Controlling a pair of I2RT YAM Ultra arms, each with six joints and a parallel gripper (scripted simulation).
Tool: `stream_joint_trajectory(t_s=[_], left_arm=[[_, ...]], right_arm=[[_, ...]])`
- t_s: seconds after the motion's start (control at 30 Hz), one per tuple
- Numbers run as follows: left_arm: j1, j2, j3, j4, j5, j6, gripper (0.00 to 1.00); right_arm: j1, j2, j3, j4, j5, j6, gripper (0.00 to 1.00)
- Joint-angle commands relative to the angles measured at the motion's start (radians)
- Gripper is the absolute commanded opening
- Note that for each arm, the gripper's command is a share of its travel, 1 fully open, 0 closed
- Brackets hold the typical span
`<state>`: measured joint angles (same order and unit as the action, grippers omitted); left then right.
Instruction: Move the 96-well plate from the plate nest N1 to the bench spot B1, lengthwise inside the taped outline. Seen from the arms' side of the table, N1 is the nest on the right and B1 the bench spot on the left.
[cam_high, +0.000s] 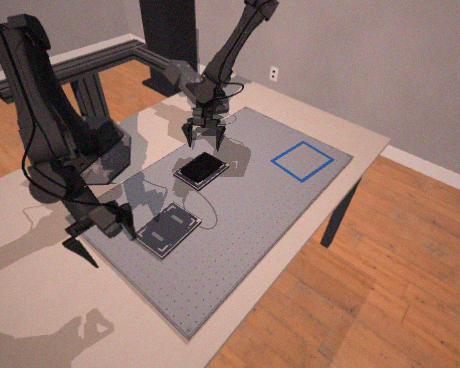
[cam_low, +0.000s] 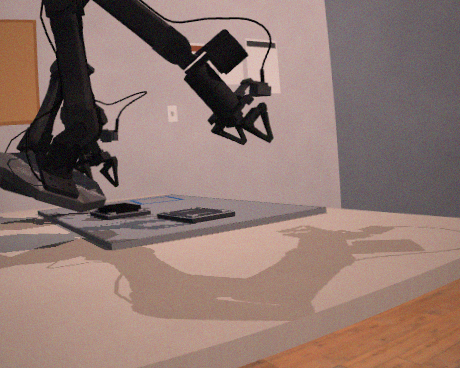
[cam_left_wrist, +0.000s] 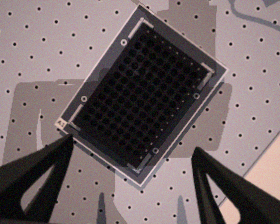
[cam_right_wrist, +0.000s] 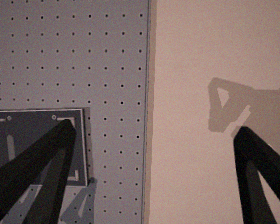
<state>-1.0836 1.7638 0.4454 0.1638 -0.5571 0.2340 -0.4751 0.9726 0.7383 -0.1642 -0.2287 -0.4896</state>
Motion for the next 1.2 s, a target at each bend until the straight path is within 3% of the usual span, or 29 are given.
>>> stream_joint_trajectory(t_s=[0.0,0.1,0.33,0.6,0.9,1.17], left_arm=[[0.002,0.017,0.075,-0.188,0.030,0.068,1.00],[0.010,0.024,0.105,-0.240,0.035,0.087,1.00],[0.030,0.149,0.377,-0.597,0.049,0.188,1.00],[0.033,0.319,0.648,-0.851,0.035,0.238,1.00],[0.029,0.403,0.764,-0.912,0.030,0.228,1.00],[0.047,0.417,0.746,-0.872,0.024,0.246,1.00]], right_arm=[[0.000,-0.005,0.026,0.020,-0.016,0.010,1.00],[0.000,-0.005,0.026,0.020,-0.016,0.010,1.00],[0.000,-0.005,0.026,0.020,-0.016,0.010,1.00],[0.000,-0.005,0.026,0.020,-0.016,0.010,1.00],[0.000,-0.005,0.026,0.020,-0.016,0.010,1.00],[0.000,-0.005,0.026,0.020,-0.016,0.010,1.00]])
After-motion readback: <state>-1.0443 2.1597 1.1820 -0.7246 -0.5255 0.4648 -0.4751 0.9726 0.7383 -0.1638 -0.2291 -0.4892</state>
